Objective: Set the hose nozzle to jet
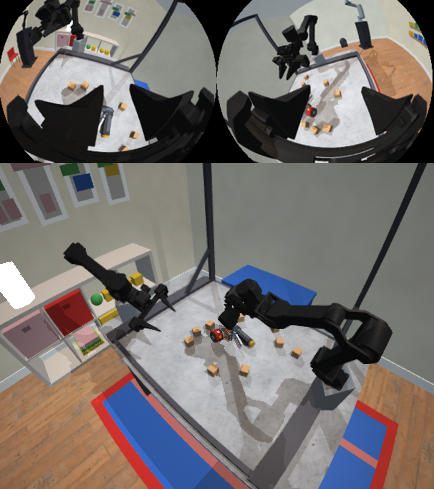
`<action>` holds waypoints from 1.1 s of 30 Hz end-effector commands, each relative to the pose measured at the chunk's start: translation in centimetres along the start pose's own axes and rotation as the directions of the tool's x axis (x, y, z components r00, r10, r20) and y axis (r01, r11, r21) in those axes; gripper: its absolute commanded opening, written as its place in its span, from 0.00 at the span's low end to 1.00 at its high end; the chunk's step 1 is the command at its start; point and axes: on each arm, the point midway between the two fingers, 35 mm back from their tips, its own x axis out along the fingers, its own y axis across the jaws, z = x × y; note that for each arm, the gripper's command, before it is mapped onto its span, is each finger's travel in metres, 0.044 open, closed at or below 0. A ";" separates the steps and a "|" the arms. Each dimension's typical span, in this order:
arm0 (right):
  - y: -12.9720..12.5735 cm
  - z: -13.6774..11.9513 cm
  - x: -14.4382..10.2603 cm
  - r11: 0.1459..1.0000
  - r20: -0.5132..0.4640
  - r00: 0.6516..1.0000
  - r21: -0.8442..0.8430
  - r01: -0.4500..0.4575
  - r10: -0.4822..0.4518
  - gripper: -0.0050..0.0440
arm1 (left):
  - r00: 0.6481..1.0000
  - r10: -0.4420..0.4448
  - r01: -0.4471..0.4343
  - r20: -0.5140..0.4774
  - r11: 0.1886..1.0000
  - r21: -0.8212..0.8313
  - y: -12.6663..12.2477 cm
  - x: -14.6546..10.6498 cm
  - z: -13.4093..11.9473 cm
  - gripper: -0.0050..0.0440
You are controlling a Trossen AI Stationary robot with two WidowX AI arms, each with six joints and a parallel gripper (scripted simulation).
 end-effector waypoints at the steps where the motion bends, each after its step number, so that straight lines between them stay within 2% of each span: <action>1: 0.1 0.9 -0.2 1.000 0.023 1.000 0.003 -0.002 0.002 0.93 | 1.000 -0.002 0.002 0.017 1.000 -0.002 -0.1 -0.2 0.7 0.48; 4: 0.1 0.9 -0.2 1.000 0.023 1.000 0.003 -0.002 0.002 0.93 | 1.000 -0.002 0.002 0.017 1.000 -0.002 -0.1 -0.2 0.7 0.48; 5: 0.1 0.9 -0.2 1.000 0.023 1.000 0.003 -0.002 0.002 0.47 | 1.000 -0.002 0.002 0.017 1.000 -0.002 -0.1 -0.2 0.7 0.48; 21: 0.0 0.9 -0.2 1.000 0.023 1.000 0.003 -0.001 0.001 0.47 | 1.000 -0.002 0.002 0.018 1.000 -0.002 0.0 -0.2 0.8 0.48; 22: 0.0 0.9 -0.2 1.000 0.023 1.000 0.003 -0.001 0.001 0.47 | 1.000 -0.002 0.002 0.018 1.000 -0.002 0.0 -0.2 0.8 0.94; 33: 0.0 0.9 -0.2 1.000 0.023 1.000 0.003 0.000 0.000 0.47 | 1.000 -0.001 0.001 0.018 1.000 -0.002 0.0 -0.2 0.8 0.94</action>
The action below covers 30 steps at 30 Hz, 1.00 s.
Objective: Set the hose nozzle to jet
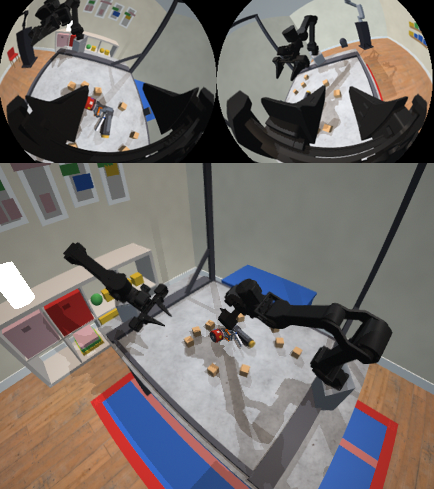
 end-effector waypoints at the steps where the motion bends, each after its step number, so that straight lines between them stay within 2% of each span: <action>1: 0.0 0.8 -0.2 1.000 0.022 1.000 0.003 0.000 0.000 0.47 | 1.000 -0.001 0.001 0.018 1.000 -0.002 0.0 -0.2 0.7 0.94; 5: 0.0 0.8 -0.2 1.000 0.022 1.000 0.003 0.001 -0.001 0.47 | 1.000 -0.001 0.001 0.018 1.000 -0.002 0.0 -0.2 0.7 0.94; 6: 0.0 0.8 -0.2 1.000 0.022 1.000 0.003 0.001 -0.001 0.47 | 1.000 -0.001 0.001 0.018 1.000 -0.002 0.0 -0.2 0.7 0.48; 22: 0.0 0.8 -0.2 1.000 0.022 1.000 0.003 0.002 -0.002 0.47 | 1.000 0.000 0.000 0.018 1.000 -0.002 0.0 -0.2 0.7 0.48; 23: 0.0 0.8 -0.2 1.000 0.022 1.000 0.003 0.002 -0.002 0.93 | 1.000 0.000 0.000 0.018 1.000 -0.002 0.0 -0.2 0.7 0.48; 30: 0.0 0.8 -0.2 1.000 0.022 1.000 0.003 0.002 -0.003 0.93 | 1.000 0.000 0.000 0.018 1.000 -0.002 0.0 -0.2 0.7 0.48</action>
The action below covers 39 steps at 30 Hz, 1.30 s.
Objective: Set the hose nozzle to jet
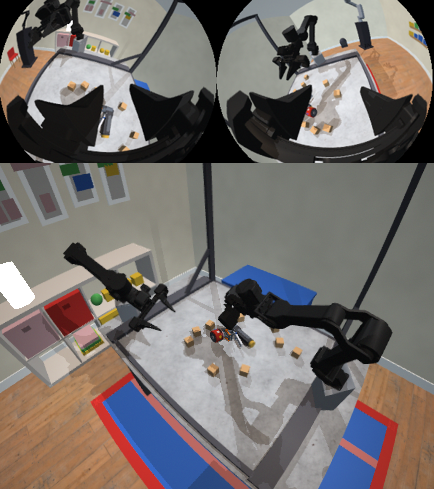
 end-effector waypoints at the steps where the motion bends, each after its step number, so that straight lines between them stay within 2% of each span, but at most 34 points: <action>1: 0.0 0.8 -0.2 1.000 0.022 1.000 0.003 0.003 -0.003 0.93 | 1.000 0.000 0.000 0.018 1.000 -0.002 0.0 -0.2 0.8 0.48; 14: 0.0 0.8 -0.2 1.000 0.022 1.000 0.003 0.004 -0.004 0.93 | 1.000 0.000 0.000 0.018 1.000 -0.002 0.0 -0.2 0.8 0.48; 39: -6.9 0.9 -1.0 0.976 0.025 0.975 -0.008 0.220 -0.219 0.93 | 1.000 0.000 0.000 0.018 1.000 -0.002 0.0 -0.2 0.8 0.48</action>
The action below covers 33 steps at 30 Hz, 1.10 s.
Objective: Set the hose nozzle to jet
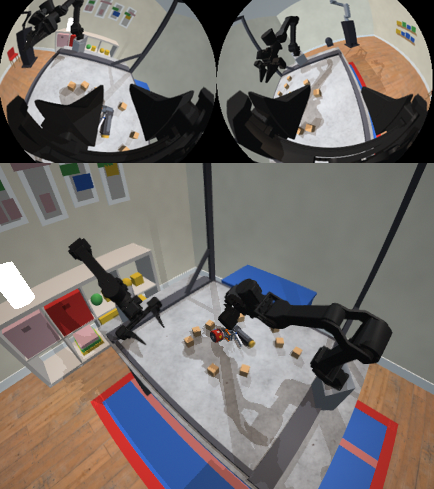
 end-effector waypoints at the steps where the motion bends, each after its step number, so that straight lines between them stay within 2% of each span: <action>1: -1.1 0.9 -0.3 0.999 0.025 0.999 0.001 0.035 -0.035 0.93 | 1.000 0.000 0.000 0.018 1.000 -0.002 0.0 -0.2 0.8 0.48; 12: -3.7 1.0 -0.5 0.993 0.026 0.993 -0.003 0.117 -0.117 0.93 | 1.000 0.000 0.000 0.018 1.000 -0.002 0.0 -0.2 0.8 0.48; 33: -9.5 1.1 -1.7 0.954 0.029 0.954 -0.012 0.300 -0.299 0.93 | 1.000 0.000 0.000 0.018 1.000 -0.002 0.0 -0.2 0.8 0.48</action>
